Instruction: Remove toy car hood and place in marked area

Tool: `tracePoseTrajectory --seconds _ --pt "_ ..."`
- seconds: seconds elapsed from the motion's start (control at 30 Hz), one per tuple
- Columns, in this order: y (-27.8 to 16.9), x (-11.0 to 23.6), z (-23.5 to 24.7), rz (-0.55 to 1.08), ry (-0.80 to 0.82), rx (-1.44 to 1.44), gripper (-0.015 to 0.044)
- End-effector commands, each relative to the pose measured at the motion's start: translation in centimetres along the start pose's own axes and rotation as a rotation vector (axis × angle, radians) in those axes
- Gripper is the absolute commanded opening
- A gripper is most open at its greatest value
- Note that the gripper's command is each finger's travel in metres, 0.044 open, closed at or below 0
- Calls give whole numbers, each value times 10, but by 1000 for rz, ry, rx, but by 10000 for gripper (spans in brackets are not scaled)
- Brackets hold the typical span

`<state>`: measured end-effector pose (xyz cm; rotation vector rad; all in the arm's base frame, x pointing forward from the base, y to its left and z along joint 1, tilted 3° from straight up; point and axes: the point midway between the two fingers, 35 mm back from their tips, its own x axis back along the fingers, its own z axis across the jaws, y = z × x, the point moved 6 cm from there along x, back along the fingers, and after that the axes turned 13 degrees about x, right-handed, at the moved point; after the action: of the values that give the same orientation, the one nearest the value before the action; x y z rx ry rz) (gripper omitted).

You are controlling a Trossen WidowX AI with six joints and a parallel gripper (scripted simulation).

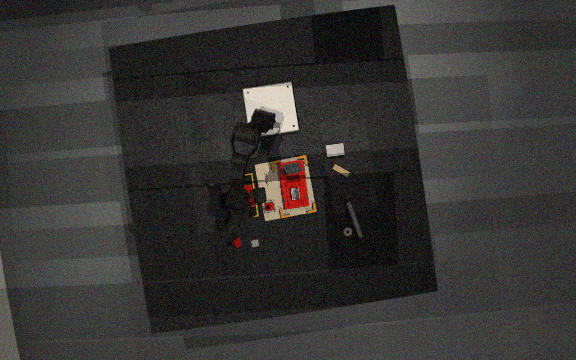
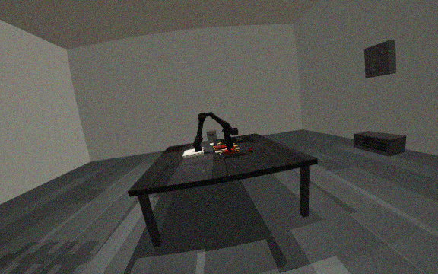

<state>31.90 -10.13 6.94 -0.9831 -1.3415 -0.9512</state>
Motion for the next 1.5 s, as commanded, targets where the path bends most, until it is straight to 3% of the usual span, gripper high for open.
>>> tracePoseTrajectory --seconds 0.0,0.2,0.5,1.47 --pt "0 0 0 -1 0 0 289" --pt "0 3 0 0 0 0 440" --pt "1 72 0 5 2 0 440" --pt "1 72 0 5 2 0 440"
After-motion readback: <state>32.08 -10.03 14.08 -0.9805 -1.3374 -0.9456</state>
